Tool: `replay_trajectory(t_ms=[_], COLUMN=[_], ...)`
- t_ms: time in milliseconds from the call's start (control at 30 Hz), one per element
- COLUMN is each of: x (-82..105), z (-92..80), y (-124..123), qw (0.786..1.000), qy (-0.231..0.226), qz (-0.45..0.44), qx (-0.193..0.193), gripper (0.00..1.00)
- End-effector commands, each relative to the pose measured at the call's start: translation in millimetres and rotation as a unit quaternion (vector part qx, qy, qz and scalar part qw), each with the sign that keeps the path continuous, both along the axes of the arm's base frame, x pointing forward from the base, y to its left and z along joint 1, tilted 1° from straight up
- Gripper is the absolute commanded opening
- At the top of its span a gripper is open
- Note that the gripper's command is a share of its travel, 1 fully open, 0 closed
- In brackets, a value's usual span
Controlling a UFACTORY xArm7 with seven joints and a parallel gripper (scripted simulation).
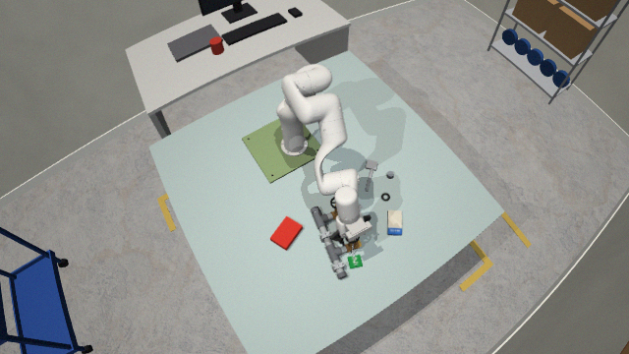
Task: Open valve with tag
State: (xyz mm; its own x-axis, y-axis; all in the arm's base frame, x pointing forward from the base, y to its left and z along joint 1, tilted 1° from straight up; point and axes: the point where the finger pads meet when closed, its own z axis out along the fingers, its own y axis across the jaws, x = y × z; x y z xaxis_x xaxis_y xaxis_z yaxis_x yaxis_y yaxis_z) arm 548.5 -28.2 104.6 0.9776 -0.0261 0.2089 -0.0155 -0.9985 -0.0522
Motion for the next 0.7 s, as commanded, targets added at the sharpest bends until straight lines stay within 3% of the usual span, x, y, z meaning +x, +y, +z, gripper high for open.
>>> replay_trajectory(t_ms=[0, 367, 433, 467, 667], x=[1.4, 1.4, 1.4, 1.4, 1.4], z=[2.0, 2.0, 2.0, 2.0, 2.0], y=[0.0, -0.1, -0.1, -0.1, -0.1], qw=[0.990, 0.936, 0.936, 0.914, 0.864], qy=[0.002, 0.005, 0.005, 0.007, 0.010], qz=[-0.138, -0.346, -0.346, -0.399, -0.495], qx=[0.019, 0.067, 0.067, 0.078, 0.093], gripper=[1.00, 1.00, 1.00, 1.00, 1.00])
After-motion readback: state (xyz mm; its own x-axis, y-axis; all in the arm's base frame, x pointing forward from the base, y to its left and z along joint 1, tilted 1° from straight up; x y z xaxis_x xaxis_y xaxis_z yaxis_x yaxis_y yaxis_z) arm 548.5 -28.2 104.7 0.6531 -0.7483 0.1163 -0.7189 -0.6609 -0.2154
